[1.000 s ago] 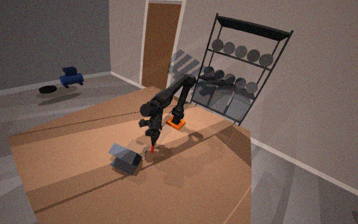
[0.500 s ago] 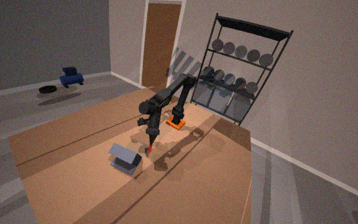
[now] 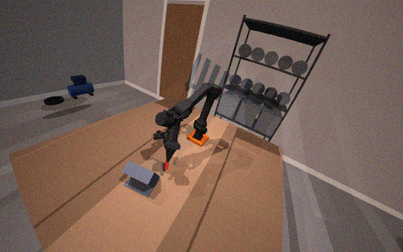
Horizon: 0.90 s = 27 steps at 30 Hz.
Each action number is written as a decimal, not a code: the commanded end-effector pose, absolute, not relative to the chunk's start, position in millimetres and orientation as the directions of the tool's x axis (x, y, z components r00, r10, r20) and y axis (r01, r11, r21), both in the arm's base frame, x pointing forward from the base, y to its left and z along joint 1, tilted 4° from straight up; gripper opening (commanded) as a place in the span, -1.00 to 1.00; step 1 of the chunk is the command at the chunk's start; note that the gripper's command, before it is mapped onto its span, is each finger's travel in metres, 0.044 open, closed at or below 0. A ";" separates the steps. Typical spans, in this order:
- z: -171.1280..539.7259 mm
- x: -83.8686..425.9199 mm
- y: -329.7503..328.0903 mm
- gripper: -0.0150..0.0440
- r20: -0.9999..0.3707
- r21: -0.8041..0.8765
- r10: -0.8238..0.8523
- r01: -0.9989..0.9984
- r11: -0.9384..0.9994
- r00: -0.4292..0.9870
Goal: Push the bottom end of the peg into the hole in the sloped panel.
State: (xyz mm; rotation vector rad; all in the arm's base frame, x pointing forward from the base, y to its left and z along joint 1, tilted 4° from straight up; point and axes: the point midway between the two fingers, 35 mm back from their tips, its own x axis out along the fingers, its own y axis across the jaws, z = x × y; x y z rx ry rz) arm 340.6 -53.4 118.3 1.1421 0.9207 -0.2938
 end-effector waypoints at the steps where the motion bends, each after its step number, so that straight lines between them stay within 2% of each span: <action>1: 118.5 338.7 -56.9 -0.49 -0.739 0.658 0.237 0.598 0.458 0.631; 27: 117.8 331.7 -77.8 -0.49 -0.668 0.651 0.212 0.422 0.631 0.713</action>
